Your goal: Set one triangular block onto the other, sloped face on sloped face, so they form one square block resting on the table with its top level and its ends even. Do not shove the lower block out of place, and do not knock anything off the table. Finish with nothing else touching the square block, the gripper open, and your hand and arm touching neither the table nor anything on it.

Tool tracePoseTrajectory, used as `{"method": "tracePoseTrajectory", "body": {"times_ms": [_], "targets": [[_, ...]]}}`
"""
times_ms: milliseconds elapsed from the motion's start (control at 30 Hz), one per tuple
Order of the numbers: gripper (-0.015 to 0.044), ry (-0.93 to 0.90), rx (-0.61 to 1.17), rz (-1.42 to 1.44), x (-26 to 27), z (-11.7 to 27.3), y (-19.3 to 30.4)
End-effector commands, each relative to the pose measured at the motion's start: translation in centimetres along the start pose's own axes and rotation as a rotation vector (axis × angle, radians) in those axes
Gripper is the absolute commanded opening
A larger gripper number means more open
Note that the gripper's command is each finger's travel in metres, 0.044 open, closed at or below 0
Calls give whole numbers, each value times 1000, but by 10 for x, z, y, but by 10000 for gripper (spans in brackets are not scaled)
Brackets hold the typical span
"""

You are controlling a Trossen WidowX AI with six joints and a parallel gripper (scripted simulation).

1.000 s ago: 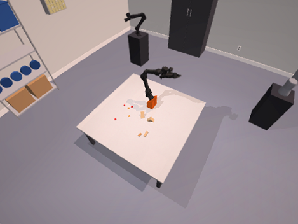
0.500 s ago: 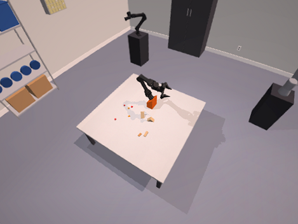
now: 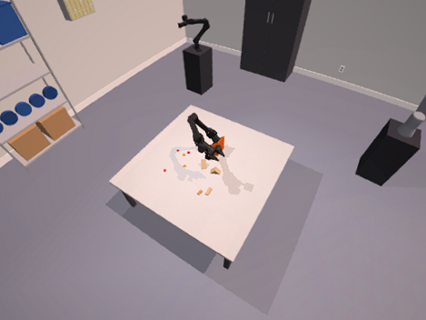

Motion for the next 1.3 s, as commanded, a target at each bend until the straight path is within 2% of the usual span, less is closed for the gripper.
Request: {"method": "tracePoseTrajectory", "body": {"times_ms": [0, 300, 367, 700, 1033, 1267], "targets": [[440, 97, -19, -376, -57, 3, -20], [440, 320, -87, -1280, -191, 15, -31], [440, 354, -99, -1405, -209, 17, -28], [440, 358, -100, -1420, -211, 15, -27], [440, 360, -99, -1420, -239, -74, -13], [440, 360, -99, -1420, -240, -79, -12]]}}
Point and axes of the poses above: the point midway between the two fingers, 35 mm back from their tips, its own z axis back along the fingers, its own x axis across the jaws, y = z × x, the point moved 10 cm from there along z, back along the fingers, and after that the axes turned 11 degrees about -z, right-handed, at the moved point
